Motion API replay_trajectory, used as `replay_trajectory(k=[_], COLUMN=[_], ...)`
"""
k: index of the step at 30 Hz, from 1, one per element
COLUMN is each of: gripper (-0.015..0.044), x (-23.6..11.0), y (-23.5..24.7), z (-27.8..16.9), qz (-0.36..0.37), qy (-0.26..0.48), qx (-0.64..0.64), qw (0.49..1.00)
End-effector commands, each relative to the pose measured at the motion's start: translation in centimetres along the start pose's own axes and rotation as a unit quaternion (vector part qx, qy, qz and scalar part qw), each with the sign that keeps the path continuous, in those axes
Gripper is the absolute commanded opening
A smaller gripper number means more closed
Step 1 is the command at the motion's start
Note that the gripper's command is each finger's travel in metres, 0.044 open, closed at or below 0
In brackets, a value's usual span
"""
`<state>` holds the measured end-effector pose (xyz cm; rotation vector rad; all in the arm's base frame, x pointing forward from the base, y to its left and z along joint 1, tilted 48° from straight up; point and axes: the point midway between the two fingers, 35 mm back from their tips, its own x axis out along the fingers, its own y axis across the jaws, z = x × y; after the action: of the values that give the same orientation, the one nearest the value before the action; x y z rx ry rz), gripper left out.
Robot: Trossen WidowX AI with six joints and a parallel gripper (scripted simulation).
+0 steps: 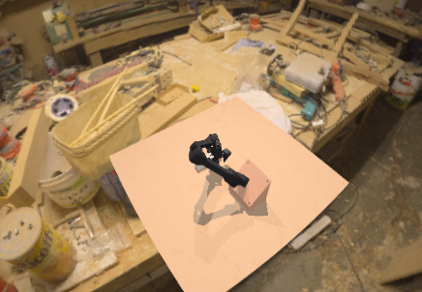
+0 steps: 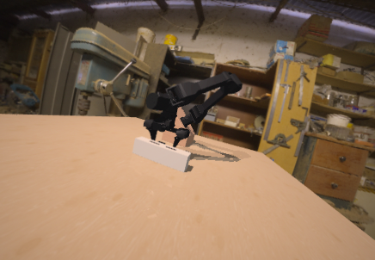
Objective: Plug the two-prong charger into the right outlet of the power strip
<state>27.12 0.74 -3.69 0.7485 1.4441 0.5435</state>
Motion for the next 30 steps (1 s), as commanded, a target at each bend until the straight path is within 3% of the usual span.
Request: replay_trajectory(k=[1, 25, 27, 30], gripper=[0.044, 0.044, 0.044, 0.044], x=[0.0, 0.3, -0.3, -2.7], y=[0.0, -0.1, -0.1, -0.2], z=[-0.5, -3.3, -2.7, -1.9], qz=[-0.002, -0.002, 0.0, 0.0], qy=[0.0, 0.001, -0.022, -0.121], qx=[-0.003, -0.003, 0.002, 0.005], qw=[1.0, 1.0, 1.0, 0.993])
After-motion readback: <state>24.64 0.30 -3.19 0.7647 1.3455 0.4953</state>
